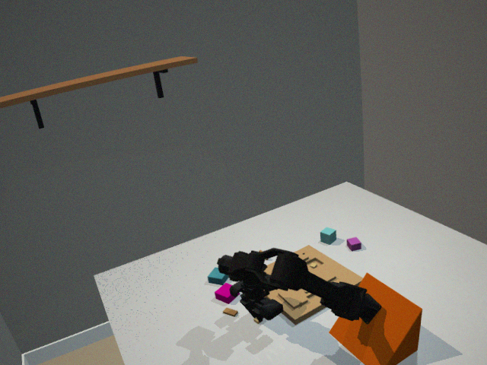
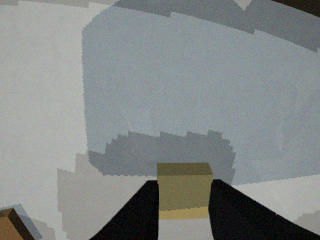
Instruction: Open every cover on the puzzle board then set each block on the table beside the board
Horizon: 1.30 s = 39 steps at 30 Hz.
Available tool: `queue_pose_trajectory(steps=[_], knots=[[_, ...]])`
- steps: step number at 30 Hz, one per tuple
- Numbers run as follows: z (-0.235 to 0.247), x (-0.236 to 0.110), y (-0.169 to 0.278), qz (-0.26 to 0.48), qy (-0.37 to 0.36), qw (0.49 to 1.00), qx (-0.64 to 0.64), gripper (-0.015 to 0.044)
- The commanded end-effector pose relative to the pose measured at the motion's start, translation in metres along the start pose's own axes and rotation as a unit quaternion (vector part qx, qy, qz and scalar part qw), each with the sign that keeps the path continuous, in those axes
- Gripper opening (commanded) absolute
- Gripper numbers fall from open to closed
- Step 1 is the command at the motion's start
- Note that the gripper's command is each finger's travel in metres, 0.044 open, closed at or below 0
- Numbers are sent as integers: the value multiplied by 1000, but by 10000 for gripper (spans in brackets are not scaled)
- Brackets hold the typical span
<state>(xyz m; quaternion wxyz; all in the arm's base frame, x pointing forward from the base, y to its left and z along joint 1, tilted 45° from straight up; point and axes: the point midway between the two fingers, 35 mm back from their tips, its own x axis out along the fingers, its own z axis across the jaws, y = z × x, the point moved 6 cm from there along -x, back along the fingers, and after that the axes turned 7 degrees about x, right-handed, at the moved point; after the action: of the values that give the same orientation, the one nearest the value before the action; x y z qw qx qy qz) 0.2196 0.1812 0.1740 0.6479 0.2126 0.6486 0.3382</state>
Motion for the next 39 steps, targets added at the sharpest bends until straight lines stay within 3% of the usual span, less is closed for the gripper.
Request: queue_pose_trajectory(steps=[1,13,39], knots=[[0,0,0,0,0,1000,0,133],[0,-2,0,0,0,1000,0,440],[-1,-76,-1,-4,3,1000,4,440]])
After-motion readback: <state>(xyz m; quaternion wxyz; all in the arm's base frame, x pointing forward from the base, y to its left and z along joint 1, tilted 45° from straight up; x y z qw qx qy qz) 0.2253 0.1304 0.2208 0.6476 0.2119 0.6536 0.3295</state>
